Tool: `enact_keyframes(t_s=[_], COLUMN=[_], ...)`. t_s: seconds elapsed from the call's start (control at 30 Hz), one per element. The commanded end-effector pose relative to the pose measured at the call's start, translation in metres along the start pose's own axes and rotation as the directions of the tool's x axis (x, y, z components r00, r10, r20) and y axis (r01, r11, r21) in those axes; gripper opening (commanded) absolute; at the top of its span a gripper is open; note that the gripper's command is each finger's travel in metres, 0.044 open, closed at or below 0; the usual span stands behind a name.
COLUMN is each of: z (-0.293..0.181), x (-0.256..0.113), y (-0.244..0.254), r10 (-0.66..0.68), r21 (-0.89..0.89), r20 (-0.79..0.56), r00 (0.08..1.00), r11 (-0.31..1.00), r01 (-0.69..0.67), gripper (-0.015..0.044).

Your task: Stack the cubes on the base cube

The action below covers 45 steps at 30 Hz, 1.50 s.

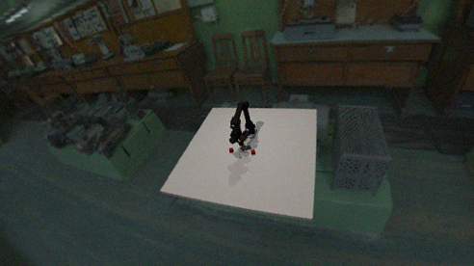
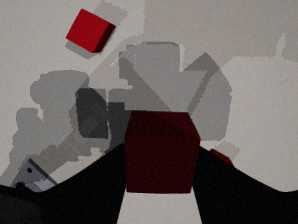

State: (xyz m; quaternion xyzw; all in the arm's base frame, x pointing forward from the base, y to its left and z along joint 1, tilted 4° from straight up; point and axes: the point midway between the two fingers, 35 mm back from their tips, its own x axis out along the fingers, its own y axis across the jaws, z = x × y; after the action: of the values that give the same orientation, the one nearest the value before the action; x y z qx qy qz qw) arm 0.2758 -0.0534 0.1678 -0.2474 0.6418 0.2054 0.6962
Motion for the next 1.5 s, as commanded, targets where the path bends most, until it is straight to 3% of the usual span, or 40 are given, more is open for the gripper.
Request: enact_keyframes(t_s=[0.0,0.67,1.47], z=[0.006,0.036,0.063], x=[0.004,0.021,0.04], y=[0.006,0.038,0.082], r10=[0.0,0.003,0.006], r21=[0.109,0.599,0.959], r20=[-0.004,-0.002,0.001], r00=[1.0,1.0,1.0], r11=[0.994,0.801,0.285], r01=[0.001,-0.001,-0.003], gripper=[0.0105,0.0105,0.0105])
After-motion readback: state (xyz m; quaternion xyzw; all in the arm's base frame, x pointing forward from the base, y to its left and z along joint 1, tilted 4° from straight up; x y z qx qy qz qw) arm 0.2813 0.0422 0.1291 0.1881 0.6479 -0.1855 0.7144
